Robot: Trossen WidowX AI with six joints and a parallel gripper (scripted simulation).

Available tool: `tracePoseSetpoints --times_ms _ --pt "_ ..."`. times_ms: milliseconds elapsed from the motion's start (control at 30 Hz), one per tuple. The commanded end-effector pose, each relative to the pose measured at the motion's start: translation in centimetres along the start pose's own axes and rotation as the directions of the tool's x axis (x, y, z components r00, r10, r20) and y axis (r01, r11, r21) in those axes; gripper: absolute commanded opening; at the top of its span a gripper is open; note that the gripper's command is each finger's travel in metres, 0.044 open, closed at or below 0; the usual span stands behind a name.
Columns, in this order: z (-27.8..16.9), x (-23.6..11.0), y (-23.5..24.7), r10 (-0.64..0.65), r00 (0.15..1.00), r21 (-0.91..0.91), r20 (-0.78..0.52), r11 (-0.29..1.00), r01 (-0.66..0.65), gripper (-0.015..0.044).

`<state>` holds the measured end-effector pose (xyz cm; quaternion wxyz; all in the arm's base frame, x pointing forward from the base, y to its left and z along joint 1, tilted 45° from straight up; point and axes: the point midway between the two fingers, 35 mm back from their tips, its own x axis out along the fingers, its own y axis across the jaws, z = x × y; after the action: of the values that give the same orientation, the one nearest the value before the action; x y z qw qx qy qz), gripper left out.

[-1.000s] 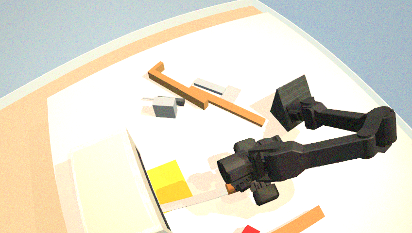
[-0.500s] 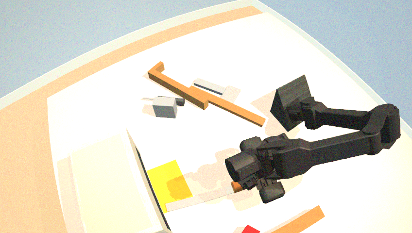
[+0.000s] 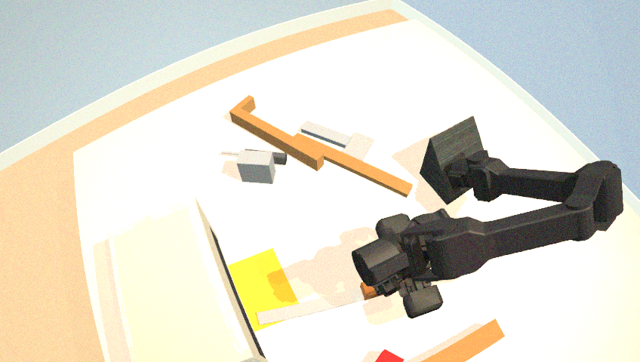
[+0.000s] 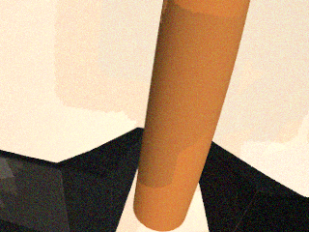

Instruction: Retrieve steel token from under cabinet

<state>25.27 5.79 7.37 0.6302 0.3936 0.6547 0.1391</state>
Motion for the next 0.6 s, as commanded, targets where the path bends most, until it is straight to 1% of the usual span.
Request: tracePoseSetpoints --times_ms 0,567 --pt "-0.1 -0.1 0.3 0.001 1.000 0.019 -0.001 1.000 -0.001 0.0000" --pt "-0.5 -0.3 2.7 0.003 1.000 0.059 -0.003 0.998 -0.002 0.0000"
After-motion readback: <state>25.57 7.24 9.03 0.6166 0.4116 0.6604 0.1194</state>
